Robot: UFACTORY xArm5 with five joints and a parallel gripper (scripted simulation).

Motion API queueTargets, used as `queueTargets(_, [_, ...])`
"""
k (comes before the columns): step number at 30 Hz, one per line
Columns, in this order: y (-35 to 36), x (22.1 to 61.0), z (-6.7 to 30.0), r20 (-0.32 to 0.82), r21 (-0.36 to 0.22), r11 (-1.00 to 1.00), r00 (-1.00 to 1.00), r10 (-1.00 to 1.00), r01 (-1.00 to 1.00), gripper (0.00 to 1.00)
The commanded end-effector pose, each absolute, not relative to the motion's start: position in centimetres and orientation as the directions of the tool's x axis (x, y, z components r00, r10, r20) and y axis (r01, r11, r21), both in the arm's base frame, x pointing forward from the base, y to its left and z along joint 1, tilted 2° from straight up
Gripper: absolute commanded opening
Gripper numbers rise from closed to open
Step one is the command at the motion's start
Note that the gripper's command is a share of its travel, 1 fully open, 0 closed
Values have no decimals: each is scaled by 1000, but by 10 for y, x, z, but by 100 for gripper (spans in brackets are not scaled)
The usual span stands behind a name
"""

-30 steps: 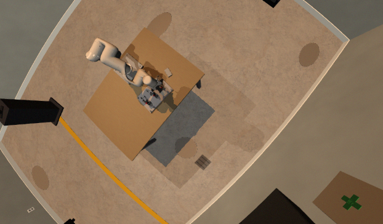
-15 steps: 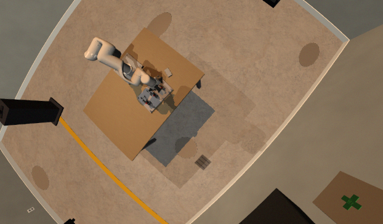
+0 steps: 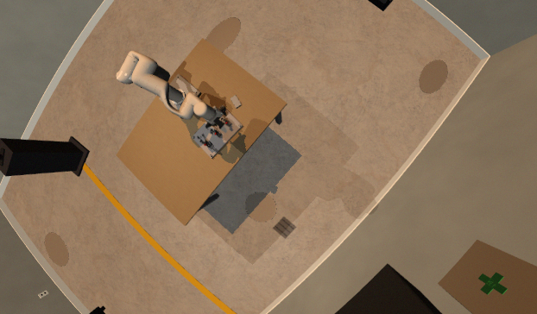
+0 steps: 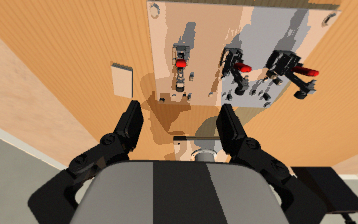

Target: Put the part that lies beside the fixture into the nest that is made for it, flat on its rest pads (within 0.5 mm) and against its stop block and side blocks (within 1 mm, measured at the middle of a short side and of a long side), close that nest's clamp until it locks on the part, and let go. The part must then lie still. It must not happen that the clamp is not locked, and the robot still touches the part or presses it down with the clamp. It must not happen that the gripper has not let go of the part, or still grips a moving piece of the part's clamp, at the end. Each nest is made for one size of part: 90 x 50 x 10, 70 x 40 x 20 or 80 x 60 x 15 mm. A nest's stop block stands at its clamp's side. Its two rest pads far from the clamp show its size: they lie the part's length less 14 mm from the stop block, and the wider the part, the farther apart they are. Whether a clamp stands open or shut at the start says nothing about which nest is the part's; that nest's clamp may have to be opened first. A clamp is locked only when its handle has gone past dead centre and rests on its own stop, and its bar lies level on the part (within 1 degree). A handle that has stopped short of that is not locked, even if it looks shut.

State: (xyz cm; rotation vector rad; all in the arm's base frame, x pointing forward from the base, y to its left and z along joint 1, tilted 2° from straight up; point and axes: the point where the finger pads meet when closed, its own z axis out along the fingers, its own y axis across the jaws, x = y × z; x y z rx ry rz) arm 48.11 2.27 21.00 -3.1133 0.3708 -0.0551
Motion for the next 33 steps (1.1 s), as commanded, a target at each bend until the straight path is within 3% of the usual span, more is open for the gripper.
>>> queueTargets(1, [24,482,213,38,-11,-972,971,-235,-235,100])
queueTargets(33, [126,452,212,33,-18,-972,971,-235,-234,100])
